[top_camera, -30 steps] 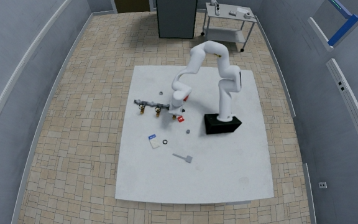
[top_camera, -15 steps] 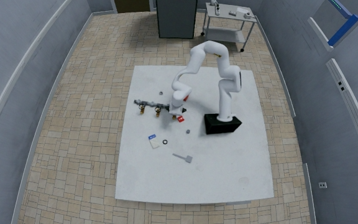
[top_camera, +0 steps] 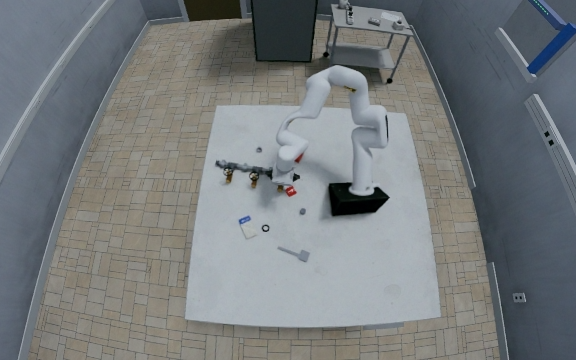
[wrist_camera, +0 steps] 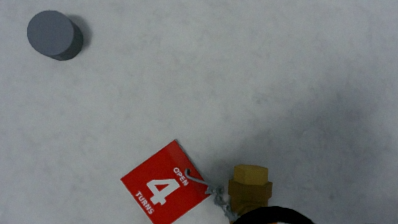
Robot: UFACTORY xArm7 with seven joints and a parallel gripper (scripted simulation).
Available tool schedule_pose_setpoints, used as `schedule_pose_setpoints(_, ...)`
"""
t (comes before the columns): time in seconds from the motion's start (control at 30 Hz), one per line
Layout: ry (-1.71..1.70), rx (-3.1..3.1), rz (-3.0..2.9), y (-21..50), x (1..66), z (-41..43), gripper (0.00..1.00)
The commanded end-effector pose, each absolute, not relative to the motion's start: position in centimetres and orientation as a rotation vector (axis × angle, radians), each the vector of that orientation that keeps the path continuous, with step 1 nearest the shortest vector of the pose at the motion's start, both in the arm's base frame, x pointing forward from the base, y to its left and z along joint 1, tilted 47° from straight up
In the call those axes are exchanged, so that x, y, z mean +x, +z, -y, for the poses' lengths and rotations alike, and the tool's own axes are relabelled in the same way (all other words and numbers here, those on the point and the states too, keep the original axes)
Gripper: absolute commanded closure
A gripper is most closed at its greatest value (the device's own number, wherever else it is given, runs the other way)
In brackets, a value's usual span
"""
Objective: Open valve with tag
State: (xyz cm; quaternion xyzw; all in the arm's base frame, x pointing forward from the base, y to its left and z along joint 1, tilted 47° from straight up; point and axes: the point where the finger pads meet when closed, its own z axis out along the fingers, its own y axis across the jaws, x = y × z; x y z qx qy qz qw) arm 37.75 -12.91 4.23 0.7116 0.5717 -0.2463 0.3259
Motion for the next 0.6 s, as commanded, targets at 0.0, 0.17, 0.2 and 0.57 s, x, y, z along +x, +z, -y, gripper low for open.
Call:
schedule_pose_setpoints(0.0, -0.639, 1.863, -1.501, 4.26, 37.91, 12.73, 0.0)
schedule_pose_setpoints(0.17, -0.634, 1.871, -1.489, 4.26, 37.91, 12.73, 0.0)
schedule_pose_setpoints(0.2, -0.63, 1.876, -1.481, 4.26, 37.91, 12.73, 0.0)
schedule_pose_setpoints(0.57, -0.522, 2.007, -1.243, 4.26, 37.91, 12.73, 0.0)
